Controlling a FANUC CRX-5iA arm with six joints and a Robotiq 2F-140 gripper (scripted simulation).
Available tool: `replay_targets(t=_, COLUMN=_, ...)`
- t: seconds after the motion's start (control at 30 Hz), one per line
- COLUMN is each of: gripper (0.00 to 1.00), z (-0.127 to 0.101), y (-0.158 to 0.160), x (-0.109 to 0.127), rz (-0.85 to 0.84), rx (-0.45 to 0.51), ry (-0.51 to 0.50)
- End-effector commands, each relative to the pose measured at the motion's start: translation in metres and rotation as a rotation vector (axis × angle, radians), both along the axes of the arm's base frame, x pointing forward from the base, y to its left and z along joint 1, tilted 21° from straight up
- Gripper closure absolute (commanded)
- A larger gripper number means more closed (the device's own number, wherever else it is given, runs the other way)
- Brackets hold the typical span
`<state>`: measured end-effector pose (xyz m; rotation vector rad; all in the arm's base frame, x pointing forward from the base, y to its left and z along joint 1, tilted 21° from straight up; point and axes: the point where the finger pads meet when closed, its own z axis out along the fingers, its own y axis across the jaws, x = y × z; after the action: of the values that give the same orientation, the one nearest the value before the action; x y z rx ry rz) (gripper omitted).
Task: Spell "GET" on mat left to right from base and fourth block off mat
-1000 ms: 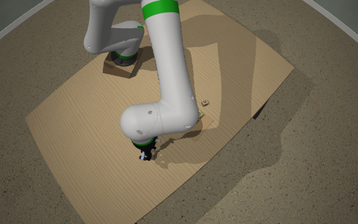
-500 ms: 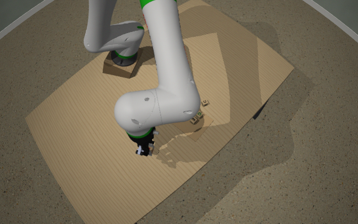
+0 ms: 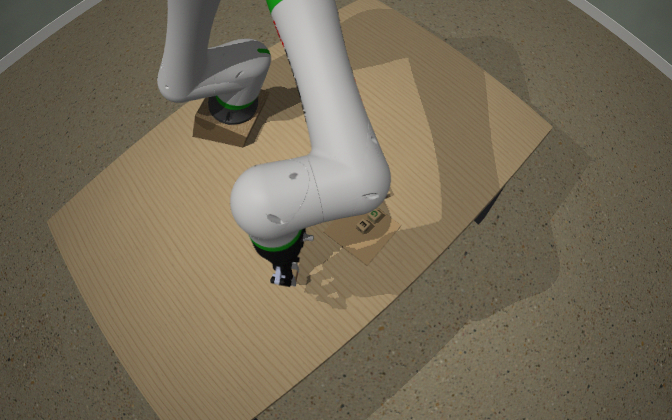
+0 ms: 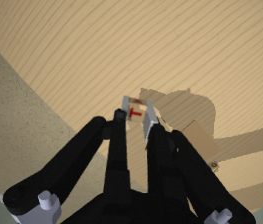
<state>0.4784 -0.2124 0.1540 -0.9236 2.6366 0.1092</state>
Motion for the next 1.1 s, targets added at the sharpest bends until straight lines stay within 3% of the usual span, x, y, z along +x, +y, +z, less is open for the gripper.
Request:
replay_targets(t=0.0, gripper=0.87, z=0.007, y=0.028, x=0.003, rz=0.13, rx=-0.045, ry=-0.023)
replay_targets(t=0.1, gripper=0.87, z=0.008, y=0.035, x=0.004, rz=0.16, rx=-0.055, ry=-0.028)
replay_targets(t=0.13, gripper=0.87, z=0.012, y=0.054, x=0.004, rz=0.251, rx=-0.084, ry=-0.044)
replay_targets(t=0.83, gripper=0.87, z=0.037, y=0.176, x=-0.009, rz=0.864, rx=-0.275, ry=-0.173)
replay_targets(t=1.07, gripper=0.87, z=0.038, y=0.184, x=-0.01, rz=0.904, rx=-0.287, ry=-0.183)
